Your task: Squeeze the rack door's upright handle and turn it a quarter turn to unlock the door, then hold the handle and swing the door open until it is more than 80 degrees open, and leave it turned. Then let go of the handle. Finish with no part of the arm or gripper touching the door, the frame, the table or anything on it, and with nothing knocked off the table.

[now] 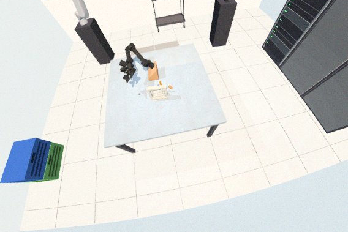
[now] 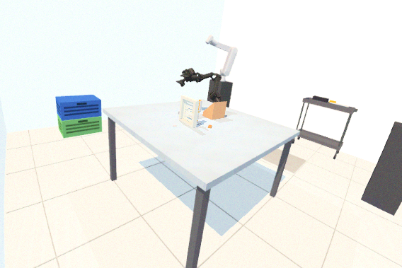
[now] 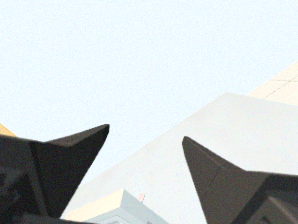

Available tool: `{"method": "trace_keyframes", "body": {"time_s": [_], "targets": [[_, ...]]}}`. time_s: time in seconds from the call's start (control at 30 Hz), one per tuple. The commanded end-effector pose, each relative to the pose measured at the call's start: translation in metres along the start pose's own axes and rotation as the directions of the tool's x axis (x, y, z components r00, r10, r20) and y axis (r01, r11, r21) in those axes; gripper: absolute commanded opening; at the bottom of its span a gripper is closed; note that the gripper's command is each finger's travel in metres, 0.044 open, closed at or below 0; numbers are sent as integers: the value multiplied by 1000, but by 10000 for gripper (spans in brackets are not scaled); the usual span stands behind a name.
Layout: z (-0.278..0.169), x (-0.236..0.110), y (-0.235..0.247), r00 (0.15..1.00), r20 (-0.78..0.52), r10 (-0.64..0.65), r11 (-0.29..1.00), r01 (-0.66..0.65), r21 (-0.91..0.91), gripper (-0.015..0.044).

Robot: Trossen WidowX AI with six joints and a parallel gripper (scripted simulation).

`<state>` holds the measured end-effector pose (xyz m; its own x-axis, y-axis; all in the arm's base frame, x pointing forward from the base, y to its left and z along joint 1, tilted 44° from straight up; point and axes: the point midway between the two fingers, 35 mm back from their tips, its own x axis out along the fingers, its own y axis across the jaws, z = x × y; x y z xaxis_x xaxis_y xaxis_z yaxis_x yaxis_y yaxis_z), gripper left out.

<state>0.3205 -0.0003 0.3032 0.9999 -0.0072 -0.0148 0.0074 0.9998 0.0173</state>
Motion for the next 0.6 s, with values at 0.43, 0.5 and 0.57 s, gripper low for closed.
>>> {"method": "trace_keyframes", "body": {"time_s": [0.43, 0.5, 0.57], "targets": [[-44, 36, 24, 956, -293, 11, 996, 15, 86, 292], [-51, 40, 28, 941, -338, 10, 995, 23, 94, 292], [-58, 44, 32, 924, -382, 8, 995, 33, 99, 292]]}}
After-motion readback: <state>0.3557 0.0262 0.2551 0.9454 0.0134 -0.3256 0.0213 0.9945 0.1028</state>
